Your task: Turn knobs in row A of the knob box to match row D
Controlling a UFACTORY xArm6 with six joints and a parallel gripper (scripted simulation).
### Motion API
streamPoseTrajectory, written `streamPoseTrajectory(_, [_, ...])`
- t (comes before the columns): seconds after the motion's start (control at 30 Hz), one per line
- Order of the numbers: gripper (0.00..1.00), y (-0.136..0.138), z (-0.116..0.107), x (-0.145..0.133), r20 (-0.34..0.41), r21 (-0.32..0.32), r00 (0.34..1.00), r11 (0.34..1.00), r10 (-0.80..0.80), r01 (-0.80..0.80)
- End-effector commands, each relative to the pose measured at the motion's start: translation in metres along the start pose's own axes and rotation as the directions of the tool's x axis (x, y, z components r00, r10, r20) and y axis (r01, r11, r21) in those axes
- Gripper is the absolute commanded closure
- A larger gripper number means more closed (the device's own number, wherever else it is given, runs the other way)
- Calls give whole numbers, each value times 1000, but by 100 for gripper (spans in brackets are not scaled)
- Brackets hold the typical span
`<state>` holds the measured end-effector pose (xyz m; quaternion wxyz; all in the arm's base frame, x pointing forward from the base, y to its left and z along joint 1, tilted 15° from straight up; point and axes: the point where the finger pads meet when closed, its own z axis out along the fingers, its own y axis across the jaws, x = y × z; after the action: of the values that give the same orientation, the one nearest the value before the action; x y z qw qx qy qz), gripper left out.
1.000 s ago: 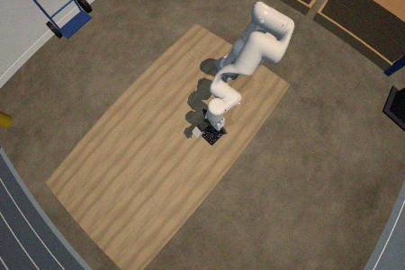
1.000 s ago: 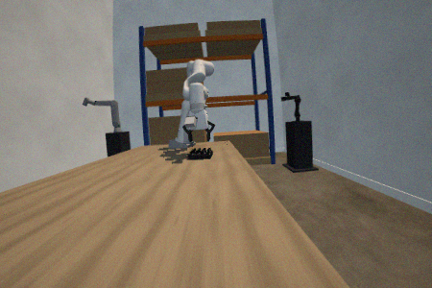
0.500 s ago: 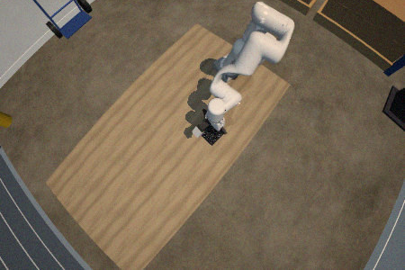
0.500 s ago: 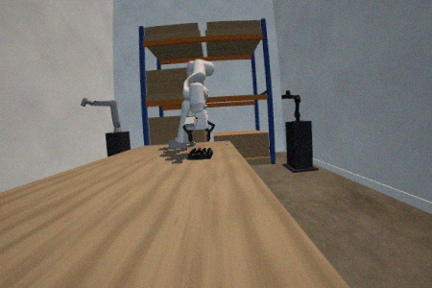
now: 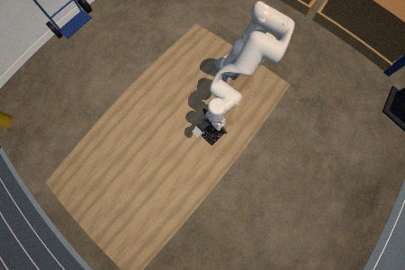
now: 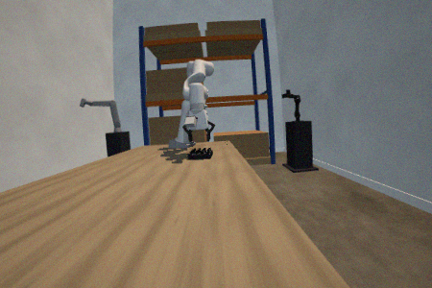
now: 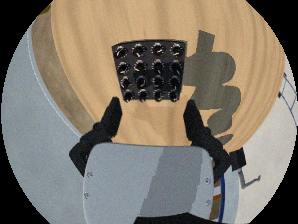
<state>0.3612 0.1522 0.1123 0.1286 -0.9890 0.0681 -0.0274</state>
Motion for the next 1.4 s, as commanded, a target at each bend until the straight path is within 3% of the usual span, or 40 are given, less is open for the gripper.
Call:
streamPoseTrajectory(0.0, [0, -1, -1, -3, -2, 3, 1000, 1000, -1, 1])
streamPoseTrajectory(0.83, [0, 0, -2, -46, -2, 3, 1000, 1000, -1, 1])
streamPoseTrajectory(1.37, [0, 0, -2, -50, -2, 3, 1000, 1000, -1, 1])
